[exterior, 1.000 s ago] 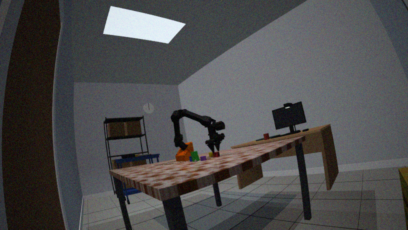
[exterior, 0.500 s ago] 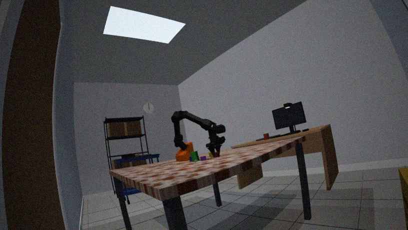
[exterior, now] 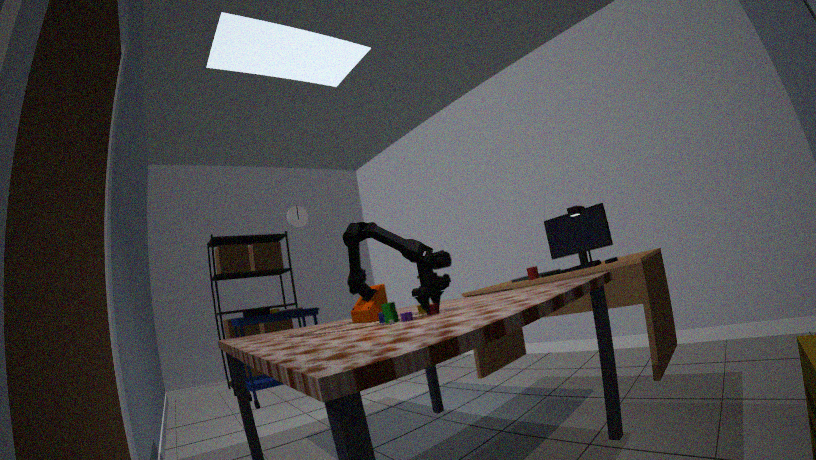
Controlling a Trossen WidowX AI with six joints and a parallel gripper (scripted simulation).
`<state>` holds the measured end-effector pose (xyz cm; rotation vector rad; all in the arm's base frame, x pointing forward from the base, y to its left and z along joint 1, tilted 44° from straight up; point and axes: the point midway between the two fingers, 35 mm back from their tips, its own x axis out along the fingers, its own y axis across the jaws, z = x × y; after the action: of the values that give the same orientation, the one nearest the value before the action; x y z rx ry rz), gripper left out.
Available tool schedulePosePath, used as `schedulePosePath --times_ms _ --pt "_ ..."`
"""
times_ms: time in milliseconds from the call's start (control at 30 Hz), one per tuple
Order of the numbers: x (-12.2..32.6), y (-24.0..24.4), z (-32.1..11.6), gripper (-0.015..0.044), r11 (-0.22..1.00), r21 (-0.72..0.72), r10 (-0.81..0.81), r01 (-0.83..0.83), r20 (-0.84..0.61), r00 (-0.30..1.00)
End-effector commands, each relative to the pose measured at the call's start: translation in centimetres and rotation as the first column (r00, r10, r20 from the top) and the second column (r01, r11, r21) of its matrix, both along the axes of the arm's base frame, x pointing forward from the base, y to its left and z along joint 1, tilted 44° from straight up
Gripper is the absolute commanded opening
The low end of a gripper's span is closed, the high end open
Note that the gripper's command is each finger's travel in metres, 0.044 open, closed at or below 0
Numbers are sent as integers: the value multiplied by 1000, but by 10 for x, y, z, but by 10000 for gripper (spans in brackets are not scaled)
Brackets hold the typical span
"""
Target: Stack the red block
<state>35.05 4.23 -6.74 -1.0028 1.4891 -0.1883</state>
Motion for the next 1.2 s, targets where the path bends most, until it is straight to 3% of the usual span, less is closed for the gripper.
schedulePosePath --times_ms 0,367,600,733,1167 --pt "0 -1 0 440 1000 -5 2 -2 -2 1000" --pt "0 -1 0 151 1000 -5 2 -2 -2 1000" --pt "0 -1 0 105 1000 -5 2 -2 -2 1000" --pt "-1 7 8 0 1000 -4 2 -2 -2 1000" --pt "-11 51 54 0 1000 -1 2 -2 -3 1000"
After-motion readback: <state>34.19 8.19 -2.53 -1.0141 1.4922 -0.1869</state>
